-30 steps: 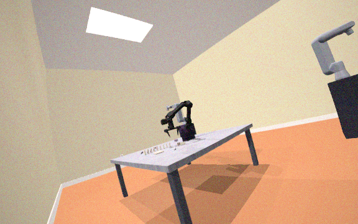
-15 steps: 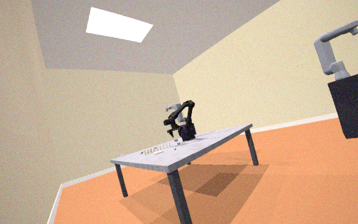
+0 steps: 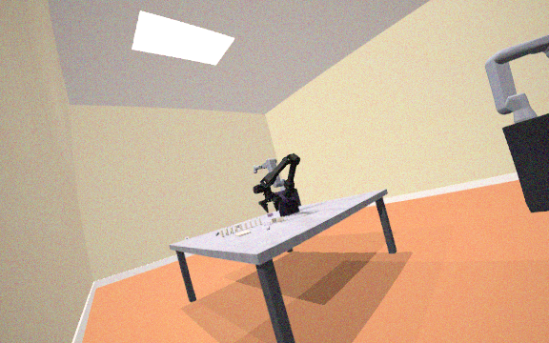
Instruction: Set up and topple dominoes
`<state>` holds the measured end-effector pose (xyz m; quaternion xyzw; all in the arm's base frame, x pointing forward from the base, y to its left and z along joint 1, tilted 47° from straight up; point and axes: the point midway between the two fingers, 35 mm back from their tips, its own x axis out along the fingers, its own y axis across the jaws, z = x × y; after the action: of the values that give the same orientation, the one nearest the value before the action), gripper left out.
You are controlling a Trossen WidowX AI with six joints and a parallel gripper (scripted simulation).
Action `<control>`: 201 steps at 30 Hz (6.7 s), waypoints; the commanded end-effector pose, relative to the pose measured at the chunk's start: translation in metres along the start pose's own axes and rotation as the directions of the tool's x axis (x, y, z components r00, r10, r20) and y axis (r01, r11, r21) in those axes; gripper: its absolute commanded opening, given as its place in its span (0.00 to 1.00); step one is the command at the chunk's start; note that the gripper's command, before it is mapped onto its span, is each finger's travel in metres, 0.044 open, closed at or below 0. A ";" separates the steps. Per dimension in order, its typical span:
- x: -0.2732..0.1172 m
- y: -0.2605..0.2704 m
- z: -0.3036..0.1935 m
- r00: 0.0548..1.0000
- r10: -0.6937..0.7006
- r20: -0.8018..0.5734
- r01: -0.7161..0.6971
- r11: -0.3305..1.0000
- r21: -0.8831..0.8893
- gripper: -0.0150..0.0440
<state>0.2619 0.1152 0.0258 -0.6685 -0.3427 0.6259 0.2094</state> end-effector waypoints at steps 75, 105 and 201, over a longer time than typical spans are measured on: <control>-0.092 0.005 0.004 1.000 -0.007 0.016 0.007 1.000 0.020 0.30; -0.096 -0.142 -0.131 1.000 -0.007 0.008 -0.001 -0.788 -0.616 0.30; -0.061 -0.172 -0.106 0.024 0.470 -0.882 -0.020 -0.882 -0.470 0.30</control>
<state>0.3352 0.2060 0.2002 -0.3865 -0.0862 0.1238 -0.9099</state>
